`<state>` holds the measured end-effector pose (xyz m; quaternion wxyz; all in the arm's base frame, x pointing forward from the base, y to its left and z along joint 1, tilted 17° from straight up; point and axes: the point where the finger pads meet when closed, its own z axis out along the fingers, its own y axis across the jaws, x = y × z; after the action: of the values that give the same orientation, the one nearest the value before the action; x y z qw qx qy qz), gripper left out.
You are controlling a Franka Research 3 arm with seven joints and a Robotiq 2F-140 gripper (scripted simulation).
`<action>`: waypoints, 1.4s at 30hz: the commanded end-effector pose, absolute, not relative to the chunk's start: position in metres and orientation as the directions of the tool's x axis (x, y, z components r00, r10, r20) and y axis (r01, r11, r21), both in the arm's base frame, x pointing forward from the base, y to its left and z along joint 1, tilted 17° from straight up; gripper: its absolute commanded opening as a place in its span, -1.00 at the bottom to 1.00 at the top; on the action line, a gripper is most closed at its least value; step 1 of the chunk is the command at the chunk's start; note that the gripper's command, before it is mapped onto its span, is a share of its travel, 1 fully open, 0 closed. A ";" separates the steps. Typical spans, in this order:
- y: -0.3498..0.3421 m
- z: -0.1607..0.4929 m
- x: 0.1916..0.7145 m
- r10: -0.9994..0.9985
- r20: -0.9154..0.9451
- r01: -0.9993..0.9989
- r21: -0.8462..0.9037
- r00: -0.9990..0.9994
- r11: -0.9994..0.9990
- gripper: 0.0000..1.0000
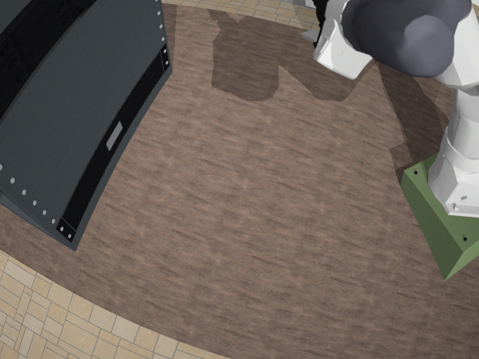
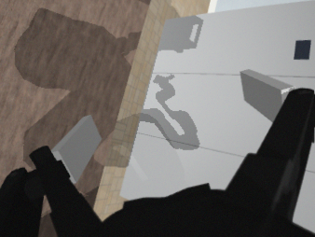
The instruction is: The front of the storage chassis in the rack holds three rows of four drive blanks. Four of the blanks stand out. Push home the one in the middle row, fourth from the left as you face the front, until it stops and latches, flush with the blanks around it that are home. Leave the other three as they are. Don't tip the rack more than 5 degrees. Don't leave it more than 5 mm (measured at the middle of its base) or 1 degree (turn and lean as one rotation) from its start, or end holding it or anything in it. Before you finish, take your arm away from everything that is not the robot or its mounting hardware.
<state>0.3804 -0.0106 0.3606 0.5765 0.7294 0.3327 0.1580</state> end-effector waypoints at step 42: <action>0.158 0.484 0.453 0.980 -0.185 -0.161 0.968 0.073 0.194 1.00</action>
<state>0.4504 0.1484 0.4787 0.6147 0.4271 0.4953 0.4409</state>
